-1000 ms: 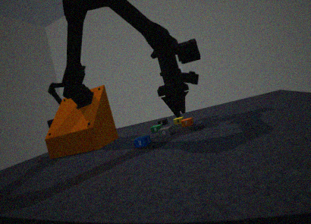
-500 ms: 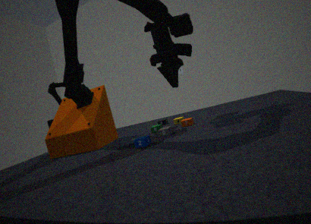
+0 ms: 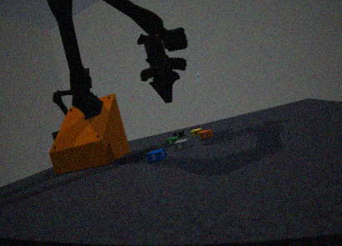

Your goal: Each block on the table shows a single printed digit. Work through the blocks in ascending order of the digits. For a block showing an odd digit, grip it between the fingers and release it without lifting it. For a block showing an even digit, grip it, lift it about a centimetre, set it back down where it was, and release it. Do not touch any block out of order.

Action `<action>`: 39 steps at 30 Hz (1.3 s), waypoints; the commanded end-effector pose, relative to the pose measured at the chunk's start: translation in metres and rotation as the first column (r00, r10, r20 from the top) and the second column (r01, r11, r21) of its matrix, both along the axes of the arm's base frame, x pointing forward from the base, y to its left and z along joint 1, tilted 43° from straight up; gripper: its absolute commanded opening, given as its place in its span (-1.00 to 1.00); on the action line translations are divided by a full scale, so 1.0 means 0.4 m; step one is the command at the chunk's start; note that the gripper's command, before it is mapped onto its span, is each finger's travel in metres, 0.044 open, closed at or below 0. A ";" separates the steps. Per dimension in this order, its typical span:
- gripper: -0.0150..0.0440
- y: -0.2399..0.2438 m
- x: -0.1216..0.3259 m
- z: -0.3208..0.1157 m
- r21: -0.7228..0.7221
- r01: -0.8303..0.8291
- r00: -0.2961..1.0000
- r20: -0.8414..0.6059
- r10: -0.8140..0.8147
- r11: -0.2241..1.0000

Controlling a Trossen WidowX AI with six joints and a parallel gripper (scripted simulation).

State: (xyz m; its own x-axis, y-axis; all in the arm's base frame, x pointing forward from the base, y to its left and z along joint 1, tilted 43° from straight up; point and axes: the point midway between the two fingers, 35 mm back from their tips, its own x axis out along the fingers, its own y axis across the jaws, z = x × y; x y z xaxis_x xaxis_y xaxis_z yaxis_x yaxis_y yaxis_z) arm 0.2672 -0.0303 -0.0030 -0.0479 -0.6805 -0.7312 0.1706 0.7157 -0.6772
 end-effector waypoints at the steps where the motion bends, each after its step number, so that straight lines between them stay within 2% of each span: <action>1: -0.08 0.003 -0.044 -0.008 0.001 0.010 1.000 0.008 -0.010 1.000; 2: -0.08 0.003 -0.044 -0.008 0.001 0.010 1.000 0.008 -0.010 1.000; 9: 0.54 -0.133 -0.054 -0.151 -0.002 0.010 1.000 0.007 -0.010 1.000; 13: 0.86 -0.137 -0.056 -0.155 -0.003 0.010 1.000 0.007 -0.010 1.000; 39: 0.86 -0.200 -0.062 -0.221 -0.005 0.010 1.000 0.006 -0.010 1.000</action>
